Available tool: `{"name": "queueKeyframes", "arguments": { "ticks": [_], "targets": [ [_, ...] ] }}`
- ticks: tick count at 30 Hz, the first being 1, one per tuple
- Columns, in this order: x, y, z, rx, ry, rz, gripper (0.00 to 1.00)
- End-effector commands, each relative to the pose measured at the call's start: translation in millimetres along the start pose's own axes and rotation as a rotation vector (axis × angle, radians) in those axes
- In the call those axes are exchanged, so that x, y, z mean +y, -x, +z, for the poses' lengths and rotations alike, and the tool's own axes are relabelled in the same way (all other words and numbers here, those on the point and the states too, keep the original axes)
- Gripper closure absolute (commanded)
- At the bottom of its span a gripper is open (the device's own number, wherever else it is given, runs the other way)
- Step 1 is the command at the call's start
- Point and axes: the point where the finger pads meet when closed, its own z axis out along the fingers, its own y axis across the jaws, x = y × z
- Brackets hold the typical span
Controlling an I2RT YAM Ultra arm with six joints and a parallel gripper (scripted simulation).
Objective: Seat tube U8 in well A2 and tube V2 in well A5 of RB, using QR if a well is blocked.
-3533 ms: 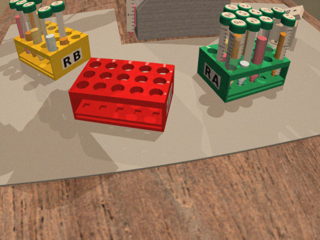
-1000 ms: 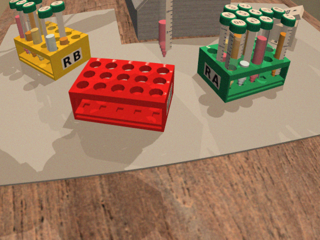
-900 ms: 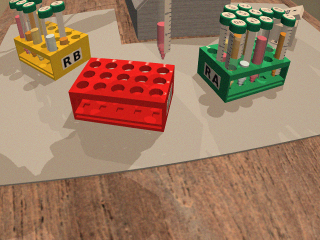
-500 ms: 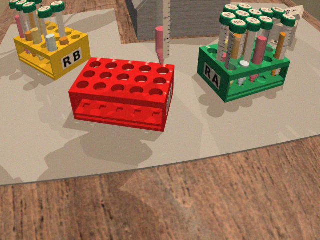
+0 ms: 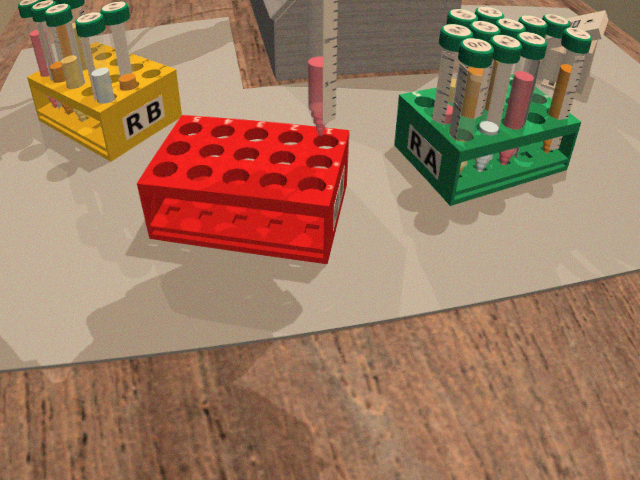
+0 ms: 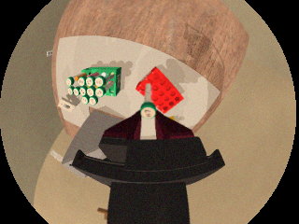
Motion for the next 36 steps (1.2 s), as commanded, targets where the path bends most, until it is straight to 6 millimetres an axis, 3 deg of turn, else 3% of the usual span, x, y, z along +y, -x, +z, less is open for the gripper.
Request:
{"name": "queueKeyframes", "arguments": {
  "ticks": [1,36],
  "targets": [
    [-2.8,5.3,-8.8,-0.023,-0.009,-0.006,1.00],
    [-4.5,6.9,-8.8,-0.023,-0.009,-0.006,1.00]
  ]
}}
